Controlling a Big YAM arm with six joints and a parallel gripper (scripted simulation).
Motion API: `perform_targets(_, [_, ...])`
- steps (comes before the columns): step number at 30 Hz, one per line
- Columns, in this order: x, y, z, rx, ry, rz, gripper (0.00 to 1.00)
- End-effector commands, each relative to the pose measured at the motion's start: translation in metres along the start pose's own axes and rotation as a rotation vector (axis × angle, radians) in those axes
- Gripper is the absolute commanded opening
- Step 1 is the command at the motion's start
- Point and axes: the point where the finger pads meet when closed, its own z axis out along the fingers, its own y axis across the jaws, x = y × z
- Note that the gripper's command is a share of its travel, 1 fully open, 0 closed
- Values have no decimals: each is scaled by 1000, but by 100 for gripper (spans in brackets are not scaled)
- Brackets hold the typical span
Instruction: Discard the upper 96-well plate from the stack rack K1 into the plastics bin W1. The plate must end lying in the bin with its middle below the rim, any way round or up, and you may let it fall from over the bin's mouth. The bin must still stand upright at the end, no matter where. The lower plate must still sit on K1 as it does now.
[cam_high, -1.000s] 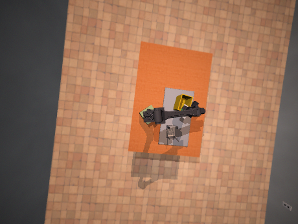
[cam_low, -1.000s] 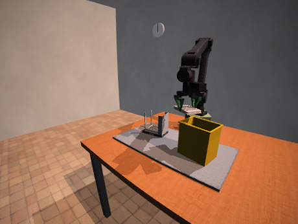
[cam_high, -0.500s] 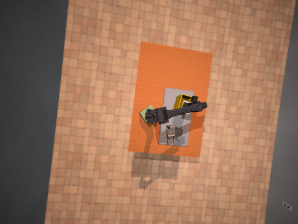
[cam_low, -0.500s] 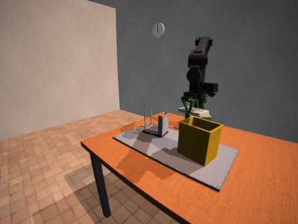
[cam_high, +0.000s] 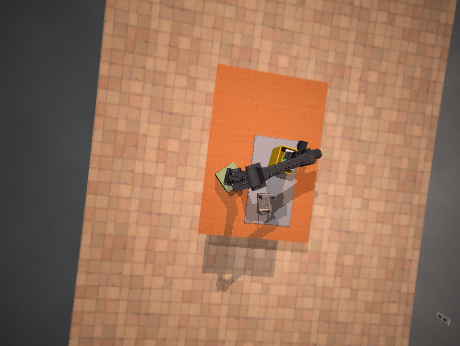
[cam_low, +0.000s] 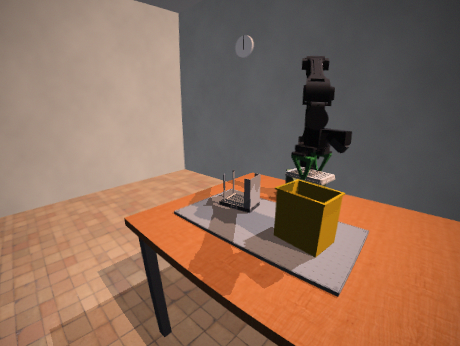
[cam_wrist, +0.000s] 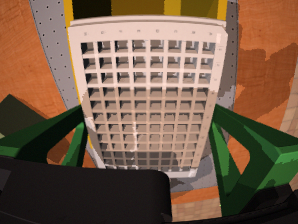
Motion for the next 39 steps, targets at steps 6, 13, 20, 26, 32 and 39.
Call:
perform_targets(6, [-12,-8,-14,32,-22,8,0])
perform_targets(13, [-12,-8,-14,32,-22,8,0])
perform_targets(20, [-11,-8,-14,32,-22,8,0])
perform_targets(26, [-11,-8,-14,32,-22,8,0])
perform_targets(32, [-11,-8,-14,32,-22,8,0])
perform_targets(39, [-2,-5,-6,13,-8,27,0])
